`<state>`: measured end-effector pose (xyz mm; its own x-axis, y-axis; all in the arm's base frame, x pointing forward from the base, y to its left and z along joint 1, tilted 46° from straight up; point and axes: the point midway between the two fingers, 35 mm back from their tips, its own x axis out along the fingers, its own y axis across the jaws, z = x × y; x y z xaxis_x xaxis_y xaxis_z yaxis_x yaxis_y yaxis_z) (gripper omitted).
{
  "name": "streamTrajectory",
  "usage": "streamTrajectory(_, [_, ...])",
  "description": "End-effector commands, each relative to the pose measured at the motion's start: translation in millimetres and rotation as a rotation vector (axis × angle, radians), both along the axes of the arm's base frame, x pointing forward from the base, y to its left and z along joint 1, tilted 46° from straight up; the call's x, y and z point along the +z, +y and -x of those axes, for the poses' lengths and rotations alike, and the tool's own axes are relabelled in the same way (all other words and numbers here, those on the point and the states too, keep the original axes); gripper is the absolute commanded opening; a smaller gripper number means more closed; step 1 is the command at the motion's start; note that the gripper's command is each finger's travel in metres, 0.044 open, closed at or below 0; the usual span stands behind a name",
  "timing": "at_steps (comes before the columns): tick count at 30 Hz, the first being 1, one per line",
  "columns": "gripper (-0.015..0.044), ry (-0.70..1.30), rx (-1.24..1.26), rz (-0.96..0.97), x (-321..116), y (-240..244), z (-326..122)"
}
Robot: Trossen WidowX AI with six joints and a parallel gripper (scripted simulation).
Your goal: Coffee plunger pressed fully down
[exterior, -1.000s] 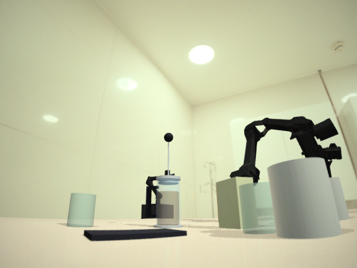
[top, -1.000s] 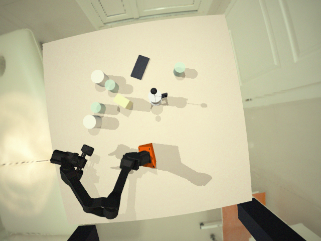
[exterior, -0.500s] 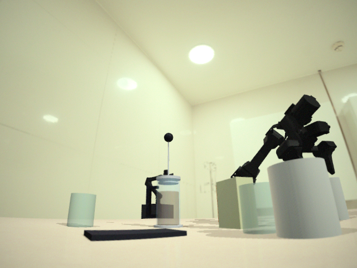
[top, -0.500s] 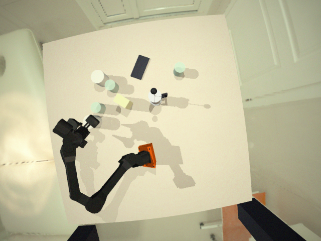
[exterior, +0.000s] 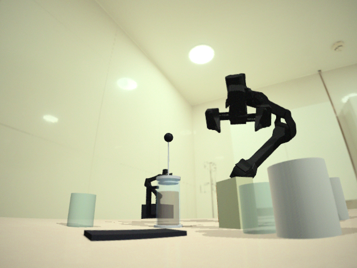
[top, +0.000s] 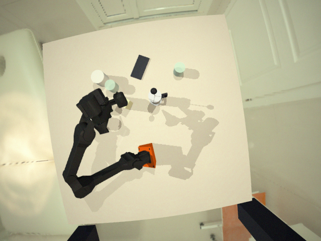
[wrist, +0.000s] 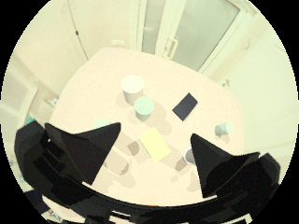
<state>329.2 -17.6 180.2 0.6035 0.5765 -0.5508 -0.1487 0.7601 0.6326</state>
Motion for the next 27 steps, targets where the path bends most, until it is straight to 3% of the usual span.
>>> streamTrajectory(1, [0.0440, 0.018, -0.162, -0.010, -20.7, -67.4, -1.4])
streamTrajectory(11, [0.0440, 0.040, -0.532, -0.053, -65.8, -212.2, 46.9])
streamTrajectory(27, [0.0440, 0.046, -0.546, -0.052, -108.9, -171.2, 50.8])
